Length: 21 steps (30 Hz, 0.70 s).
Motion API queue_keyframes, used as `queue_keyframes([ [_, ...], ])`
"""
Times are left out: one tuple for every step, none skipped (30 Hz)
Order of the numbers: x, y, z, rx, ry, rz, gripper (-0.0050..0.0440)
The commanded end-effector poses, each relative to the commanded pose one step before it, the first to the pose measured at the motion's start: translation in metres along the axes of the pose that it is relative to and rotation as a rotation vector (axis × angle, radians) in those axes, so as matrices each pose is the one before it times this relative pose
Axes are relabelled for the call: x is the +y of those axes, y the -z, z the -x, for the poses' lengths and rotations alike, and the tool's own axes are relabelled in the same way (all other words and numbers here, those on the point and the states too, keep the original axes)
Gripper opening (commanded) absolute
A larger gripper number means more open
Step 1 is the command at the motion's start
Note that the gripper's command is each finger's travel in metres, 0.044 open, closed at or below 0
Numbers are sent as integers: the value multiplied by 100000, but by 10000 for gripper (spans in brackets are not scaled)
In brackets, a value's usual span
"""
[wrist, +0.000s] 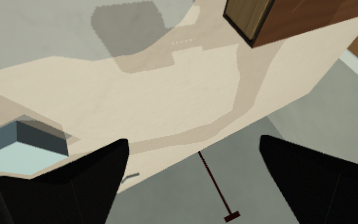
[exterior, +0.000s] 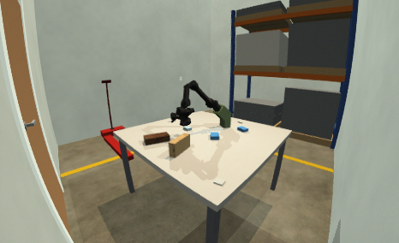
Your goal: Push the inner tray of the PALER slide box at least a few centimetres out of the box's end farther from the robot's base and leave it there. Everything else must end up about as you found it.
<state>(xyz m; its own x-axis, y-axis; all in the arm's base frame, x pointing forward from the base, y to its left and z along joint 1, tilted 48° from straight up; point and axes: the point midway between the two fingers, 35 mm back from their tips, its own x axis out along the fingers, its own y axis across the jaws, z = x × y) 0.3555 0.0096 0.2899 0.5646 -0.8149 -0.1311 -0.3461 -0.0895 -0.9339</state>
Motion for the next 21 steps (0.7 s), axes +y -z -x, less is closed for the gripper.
queue_keyframes([
  [-491,417,115,-142,368,-1942,400],
  [0,0,0,0,0,0,400],
  [0,0,0,0,0,0,400],
  [0,0,0,0,0,0,400],
  [0,0,0,0,0,0,400],
  [0,0,0,0,0,0,400],
  [0,0,0,0,0,0,400],
  [0,0,0,0,0,0,400],
  [0,0,0,0,0,0,400],
  [0,0,0,0,0,0,400],
  [0,0,0,0,0,0,400],
  [0,0,0,0,0,0,400],
  [0,0,0,0,0,0,400],
  [0,0,0,0,0,0,400],
  [0,0,0,0,0,0,400],
  [0,0,0,0,0,0,400],
  [0,0,0,0,0,0,400],
  [279,-192,18,-1170,-327,-1017,376],
  [128,-301,122,-2451,-240,-3123,352],
  [376,-630,85,-3817,-611,-4526,328],
  [621,-918,57,-5227,-973,-5941,304],
])
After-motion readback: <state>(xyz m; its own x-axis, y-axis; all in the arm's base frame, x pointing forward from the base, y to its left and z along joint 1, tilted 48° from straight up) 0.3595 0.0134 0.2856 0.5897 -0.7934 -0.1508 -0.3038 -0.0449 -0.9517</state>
